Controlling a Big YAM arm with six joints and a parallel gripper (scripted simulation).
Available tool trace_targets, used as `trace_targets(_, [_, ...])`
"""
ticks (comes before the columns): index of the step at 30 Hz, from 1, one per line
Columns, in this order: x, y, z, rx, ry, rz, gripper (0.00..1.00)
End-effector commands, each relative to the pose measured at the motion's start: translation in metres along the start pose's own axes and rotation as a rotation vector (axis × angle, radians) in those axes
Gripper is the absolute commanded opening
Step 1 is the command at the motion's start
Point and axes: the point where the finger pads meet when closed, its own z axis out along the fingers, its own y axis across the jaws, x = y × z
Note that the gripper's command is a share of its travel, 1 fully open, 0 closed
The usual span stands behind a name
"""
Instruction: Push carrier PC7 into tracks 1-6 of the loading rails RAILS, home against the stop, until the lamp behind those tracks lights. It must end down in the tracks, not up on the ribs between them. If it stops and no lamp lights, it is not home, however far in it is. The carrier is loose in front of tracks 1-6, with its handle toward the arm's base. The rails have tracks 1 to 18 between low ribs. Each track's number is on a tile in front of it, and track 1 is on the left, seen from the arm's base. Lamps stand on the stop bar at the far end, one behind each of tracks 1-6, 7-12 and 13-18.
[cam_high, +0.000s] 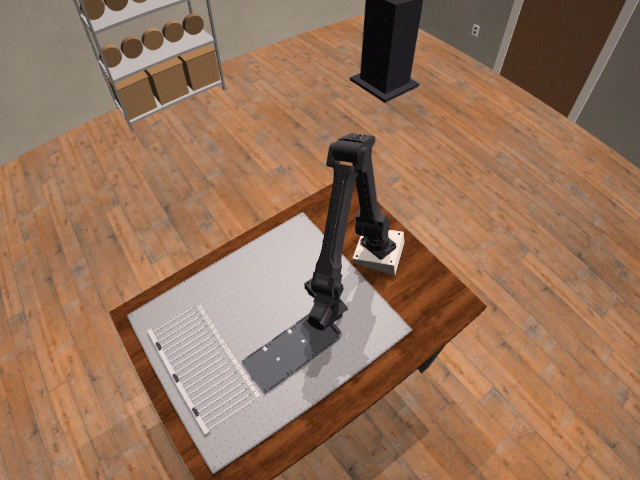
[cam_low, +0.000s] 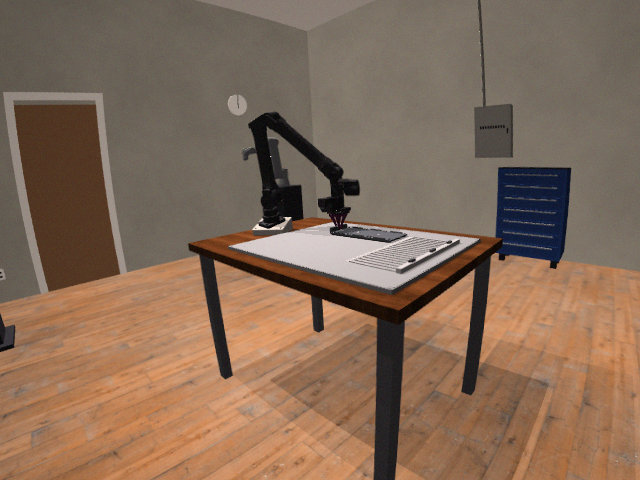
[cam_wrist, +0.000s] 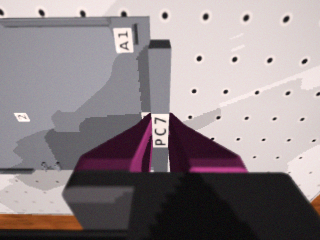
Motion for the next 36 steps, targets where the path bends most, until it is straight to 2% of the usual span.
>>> trace_targets(1, [0.0137, 0.0164, -0.0107, -0.033, 0.015, 0.026, 0.00])
trace_targets(36, [0.0155, 0.0163, -0.0111, -0.033, 0.016, 0.026, 0.00])
